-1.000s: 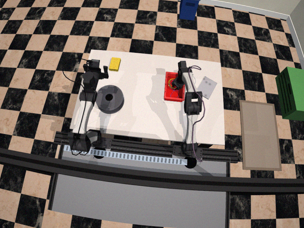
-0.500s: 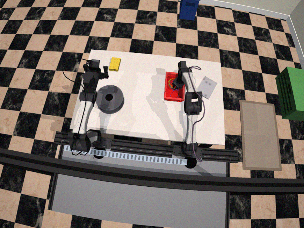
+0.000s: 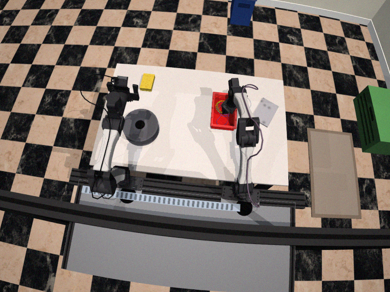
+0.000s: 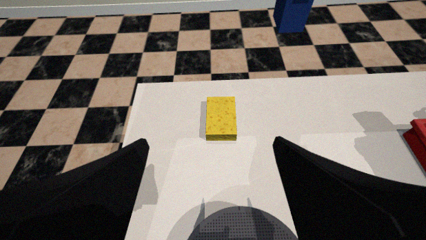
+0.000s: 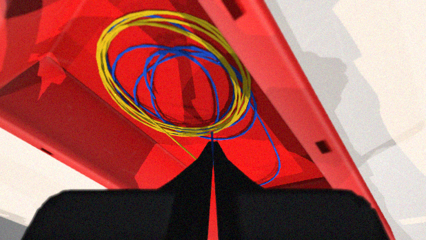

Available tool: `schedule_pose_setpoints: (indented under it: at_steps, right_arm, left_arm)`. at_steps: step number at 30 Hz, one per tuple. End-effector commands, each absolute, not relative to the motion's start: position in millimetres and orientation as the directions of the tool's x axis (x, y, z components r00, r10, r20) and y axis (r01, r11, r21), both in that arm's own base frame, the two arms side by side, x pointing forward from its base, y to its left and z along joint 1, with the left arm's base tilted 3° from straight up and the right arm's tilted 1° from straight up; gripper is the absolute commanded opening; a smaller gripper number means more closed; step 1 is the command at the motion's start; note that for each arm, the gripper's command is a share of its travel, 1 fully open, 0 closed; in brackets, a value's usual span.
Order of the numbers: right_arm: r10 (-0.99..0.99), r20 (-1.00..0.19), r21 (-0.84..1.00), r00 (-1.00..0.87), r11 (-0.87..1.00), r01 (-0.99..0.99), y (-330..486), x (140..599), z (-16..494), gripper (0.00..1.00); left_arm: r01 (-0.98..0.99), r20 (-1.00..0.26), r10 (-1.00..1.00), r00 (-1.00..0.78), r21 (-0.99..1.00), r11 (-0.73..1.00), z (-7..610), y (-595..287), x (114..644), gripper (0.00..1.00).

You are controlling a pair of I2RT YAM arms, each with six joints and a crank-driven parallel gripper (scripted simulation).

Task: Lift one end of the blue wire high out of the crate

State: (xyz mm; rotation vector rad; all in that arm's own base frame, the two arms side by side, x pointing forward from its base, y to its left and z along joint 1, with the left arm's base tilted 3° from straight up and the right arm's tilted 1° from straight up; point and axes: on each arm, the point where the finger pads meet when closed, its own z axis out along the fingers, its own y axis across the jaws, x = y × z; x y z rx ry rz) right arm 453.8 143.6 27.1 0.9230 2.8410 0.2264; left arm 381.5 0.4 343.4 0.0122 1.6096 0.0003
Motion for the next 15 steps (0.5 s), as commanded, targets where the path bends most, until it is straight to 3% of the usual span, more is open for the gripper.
schedule_pose_setpoints:
  at_steps: [1,15]
  right_arm:
    - [0.600,-0.129,0.222,-0.789,0.793,0.567,142.8,461.5,52.6,0.00]
    - [0.600,-0.129,0.222,-0.789,0.793,0.567,142.7,468.0,57.4,0.00]
  left_arm:
    - [-0.002,-1.000,0.000,0.000,0.000,1.000,360.5,0.9,382.5,1.00]
    - [-0.002,-1.000,0.000,0.000,0.000,1.000,360.5,0.9,382.5,1.00]
